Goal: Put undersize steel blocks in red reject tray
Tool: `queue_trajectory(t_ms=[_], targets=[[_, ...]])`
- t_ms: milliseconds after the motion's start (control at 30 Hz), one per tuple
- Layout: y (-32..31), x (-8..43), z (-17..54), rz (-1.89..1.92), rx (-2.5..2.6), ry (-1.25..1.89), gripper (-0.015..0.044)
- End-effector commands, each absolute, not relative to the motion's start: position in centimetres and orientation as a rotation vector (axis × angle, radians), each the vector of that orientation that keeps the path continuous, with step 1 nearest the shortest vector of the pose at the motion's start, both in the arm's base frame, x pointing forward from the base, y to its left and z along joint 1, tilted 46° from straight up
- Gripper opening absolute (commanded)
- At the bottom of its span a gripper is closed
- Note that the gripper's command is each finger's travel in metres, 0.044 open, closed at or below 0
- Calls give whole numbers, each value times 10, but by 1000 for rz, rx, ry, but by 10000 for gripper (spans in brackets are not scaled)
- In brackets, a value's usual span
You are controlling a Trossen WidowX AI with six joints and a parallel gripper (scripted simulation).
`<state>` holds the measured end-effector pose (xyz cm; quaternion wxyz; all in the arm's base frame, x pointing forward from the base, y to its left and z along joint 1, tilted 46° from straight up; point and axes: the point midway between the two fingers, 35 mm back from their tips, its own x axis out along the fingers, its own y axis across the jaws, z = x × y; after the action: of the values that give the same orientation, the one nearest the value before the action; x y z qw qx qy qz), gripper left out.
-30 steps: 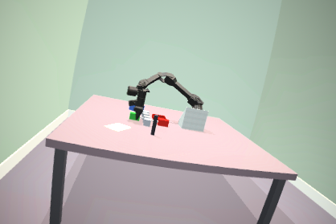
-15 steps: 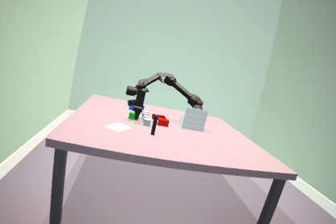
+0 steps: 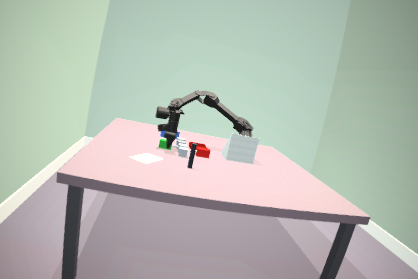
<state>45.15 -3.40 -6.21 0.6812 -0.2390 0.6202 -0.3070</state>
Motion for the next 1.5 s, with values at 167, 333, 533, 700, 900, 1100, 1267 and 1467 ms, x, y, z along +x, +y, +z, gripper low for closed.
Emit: queue_trajectory(t_ms=[167, 333, 533, 700, 900, 1100, 1267, 1467], targets=[[-32, 457, -60, -686, -541, 1385, 0], [-32, 460, -60, -686, -541, 1385, 0], [-32, 461, -60, -686, -541, 1385, 0], [-33, 464, -60, -686, -541, 1385, 0], [-33, 467, -60, -687, -541, 1385, 0], [-33, 468, -59, -687, -541, 1385, 0], [-33, 471, -59, -687, -541, 1385, 0], [-34, 472, -58, -687, -541, 1384, 0]])
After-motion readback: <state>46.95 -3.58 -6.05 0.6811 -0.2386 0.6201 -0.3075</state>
